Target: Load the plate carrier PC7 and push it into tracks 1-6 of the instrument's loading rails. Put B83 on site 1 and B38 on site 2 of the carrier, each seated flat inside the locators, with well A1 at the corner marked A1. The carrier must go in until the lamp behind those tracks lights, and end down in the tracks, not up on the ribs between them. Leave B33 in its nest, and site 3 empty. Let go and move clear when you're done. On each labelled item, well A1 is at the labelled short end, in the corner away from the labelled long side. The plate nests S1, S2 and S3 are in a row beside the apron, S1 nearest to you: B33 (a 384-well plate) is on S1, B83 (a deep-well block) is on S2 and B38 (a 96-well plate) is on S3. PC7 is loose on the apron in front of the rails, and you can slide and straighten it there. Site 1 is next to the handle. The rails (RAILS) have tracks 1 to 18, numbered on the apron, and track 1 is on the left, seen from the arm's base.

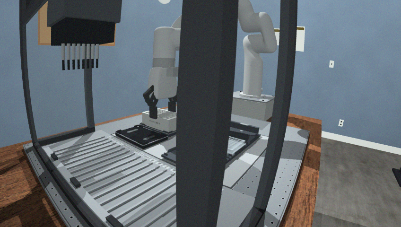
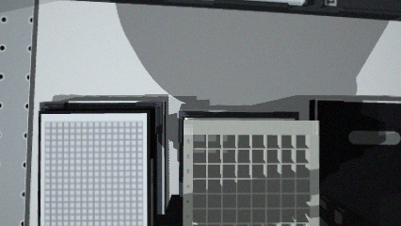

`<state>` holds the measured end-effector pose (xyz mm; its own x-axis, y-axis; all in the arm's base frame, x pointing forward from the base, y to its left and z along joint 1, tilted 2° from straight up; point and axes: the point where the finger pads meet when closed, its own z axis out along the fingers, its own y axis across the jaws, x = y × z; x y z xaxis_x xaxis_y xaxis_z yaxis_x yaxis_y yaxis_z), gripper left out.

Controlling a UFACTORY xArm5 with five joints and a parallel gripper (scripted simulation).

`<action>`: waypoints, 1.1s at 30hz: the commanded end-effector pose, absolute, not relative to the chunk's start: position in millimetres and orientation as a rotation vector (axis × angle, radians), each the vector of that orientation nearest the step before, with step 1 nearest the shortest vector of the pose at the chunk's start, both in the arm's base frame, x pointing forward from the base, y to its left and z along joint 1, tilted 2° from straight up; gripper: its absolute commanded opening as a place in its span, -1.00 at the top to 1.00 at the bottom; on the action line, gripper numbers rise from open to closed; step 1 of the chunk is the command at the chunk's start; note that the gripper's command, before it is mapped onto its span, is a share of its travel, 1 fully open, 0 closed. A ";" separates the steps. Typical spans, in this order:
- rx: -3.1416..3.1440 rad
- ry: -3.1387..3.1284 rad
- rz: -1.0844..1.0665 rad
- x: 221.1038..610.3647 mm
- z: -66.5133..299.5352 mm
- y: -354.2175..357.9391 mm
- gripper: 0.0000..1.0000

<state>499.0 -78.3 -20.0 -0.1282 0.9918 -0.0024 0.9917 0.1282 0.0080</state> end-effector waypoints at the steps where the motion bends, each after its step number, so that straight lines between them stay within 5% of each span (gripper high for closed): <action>1: 2.058 2.341 -0.024 500.4 -21.4 -78.6 -1.00; 33: 2.058 2.341 -0.024 500.5 -30.8 -78.9 -1.00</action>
